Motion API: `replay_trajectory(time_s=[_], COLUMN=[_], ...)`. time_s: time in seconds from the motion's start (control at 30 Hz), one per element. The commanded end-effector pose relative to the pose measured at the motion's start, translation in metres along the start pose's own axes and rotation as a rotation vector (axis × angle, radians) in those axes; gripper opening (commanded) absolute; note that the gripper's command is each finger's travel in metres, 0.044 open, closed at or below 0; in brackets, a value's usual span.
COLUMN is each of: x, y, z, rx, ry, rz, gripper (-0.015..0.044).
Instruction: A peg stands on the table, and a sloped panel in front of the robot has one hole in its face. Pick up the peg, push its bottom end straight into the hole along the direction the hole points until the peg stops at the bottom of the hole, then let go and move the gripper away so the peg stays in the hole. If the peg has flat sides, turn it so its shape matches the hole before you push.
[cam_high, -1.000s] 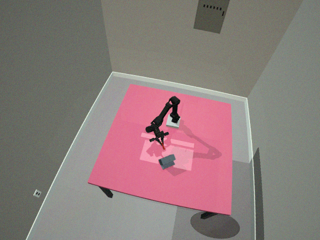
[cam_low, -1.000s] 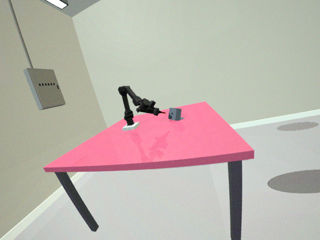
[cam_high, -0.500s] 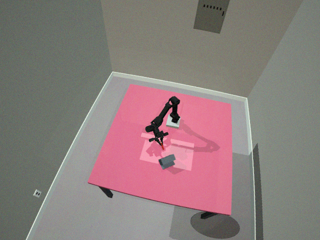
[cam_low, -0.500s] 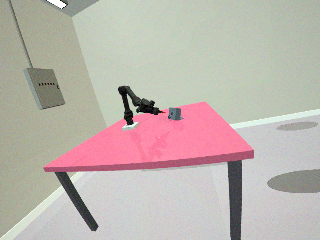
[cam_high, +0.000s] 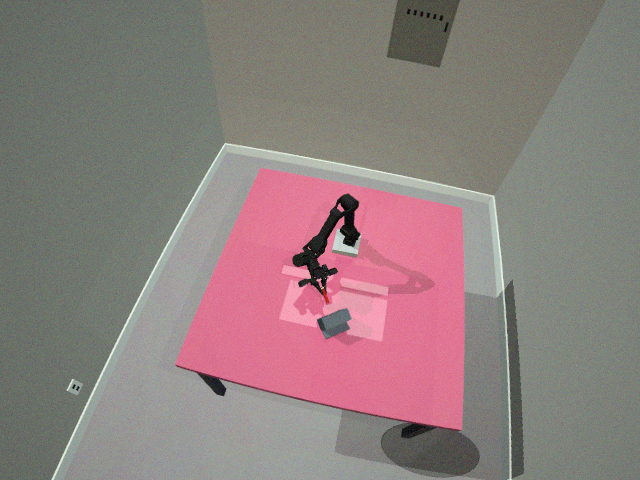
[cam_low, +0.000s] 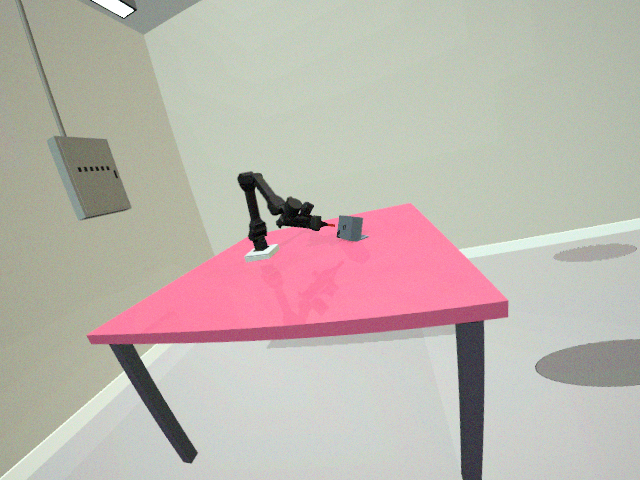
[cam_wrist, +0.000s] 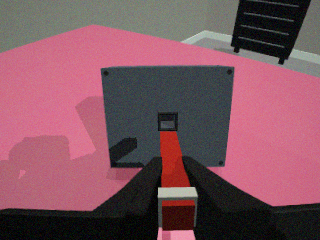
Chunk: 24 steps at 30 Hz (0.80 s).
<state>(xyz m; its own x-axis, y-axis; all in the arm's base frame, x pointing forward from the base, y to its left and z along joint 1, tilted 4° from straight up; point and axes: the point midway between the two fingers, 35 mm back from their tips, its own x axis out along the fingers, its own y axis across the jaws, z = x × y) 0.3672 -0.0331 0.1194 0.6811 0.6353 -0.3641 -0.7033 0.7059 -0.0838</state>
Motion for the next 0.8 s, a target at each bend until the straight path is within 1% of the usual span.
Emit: replay_trajectory(time_s=[0.0, 0.77], x=[0.006, 0.023], y=[0.000, -0.001], z=[-0.005, -0.005], rx=[0.015, 0.001], ry=[0.004, -0.026], rz=[0.001, -0.013], gripper=[0.0000, 0.0000])
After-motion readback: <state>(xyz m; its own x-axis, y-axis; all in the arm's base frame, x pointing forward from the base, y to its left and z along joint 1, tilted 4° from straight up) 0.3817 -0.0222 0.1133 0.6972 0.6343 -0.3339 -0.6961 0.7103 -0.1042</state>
